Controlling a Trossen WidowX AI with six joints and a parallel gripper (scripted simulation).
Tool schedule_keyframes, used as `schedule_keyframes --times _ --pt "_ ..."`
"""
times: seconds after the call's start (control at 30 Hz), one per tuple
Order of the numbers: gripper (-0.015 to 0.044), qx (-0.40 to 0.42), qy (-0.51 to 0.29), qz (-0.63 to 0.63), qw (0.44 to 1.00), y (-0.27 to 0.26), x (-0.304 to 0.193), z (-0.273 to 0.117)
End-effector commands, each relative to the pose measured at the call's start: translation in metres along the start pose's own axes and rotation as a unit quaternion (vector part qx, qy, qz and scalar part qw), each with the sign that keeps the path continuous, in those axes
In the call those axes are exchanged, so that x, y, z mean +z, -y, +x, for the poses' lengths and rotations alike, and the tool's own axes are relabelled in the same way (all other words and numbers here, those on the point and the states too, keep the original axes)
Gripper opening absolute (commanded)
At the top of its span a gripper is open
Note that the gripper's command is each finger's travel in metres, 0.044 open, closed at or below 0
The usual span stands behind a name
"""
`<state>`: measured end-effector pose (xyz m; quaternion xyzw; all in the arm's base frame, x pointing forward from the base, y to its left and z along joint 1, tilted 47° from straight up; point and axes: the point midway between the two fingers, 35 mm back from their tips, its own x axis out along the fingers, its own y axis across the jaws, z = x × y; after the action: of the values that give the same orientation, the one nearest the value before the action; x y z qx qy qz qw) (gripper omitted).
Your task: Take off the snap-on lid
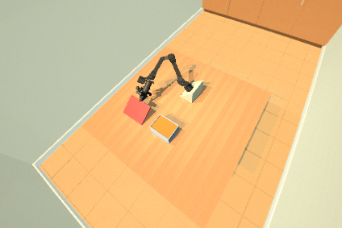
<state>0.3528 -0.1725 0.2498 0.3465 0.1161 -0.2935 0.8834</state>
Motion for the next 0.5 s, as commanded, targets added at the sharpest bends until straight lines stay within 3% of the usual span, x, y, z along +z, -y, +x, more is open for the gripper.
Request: schedule_keyframes --times 0.0,0.47 --pt "0.0 -0.019 0.002 0.0 1.0 0.0134 -0.0004 0.0071" --pt "0.0 -0.019 0.002 0.0 1.0 0.0222 -0.0003 0.0139"
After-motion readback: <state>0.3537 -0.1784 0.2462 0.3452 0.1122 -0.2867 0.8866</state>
